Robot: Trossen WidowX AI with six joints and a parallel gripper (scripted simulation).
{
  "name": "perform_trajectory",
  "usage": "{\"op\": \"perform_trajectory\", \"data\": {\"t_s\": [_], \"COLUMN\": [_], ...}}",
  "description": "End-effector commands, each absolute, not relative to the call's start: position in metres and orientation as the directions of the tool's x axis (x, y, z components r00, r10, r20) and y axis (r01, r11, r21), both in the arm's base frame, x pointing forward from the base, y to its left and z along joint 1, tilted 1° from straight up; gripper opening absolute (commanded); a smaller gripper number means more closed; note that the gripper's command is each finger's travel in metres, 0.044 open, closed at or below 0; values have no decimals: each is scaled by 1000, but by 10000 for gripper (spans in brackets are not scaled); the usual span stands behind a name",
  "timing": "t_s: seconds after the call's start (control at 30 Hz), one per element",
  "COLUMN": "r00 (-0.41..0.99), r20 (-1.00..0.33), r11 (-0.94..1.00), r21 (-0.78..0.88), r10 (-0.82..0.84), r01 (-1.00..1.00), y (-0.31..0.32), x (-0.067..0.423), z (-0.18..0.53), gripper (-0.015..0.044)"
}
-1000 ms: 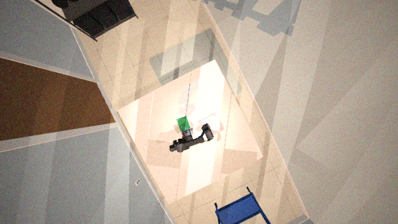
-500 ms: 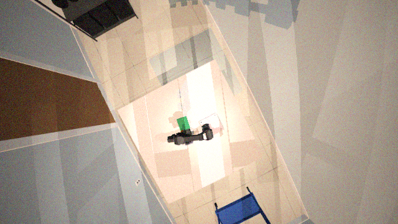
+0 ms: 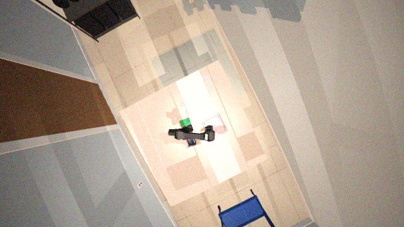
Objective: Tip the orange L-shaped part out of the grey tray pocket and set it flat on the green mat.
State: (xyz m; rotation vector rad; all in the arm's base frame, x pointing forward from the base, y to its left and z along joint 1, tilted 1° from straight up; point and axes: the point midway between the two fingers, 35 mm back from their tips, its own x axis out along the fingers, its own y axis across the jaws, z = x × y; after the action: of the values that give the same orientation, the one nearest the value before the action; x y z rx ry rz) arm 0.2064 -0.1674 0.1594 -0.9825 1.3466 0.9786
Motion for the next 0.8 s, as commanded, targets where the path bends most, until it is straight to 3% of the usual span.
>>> {"op": "perform_trajectory", "data": {"t_s": [0.0, 0.77], "r00": [0, -1], "r20": [-1000, -1000], "r11": [303, 303], "r21": [-4, -4], "r10": [-15, -17], "r01": [-953, -953], "y": [-185, -204], "x": [200, 192], "z": [161, 142], "gripper": [0, 0]}}
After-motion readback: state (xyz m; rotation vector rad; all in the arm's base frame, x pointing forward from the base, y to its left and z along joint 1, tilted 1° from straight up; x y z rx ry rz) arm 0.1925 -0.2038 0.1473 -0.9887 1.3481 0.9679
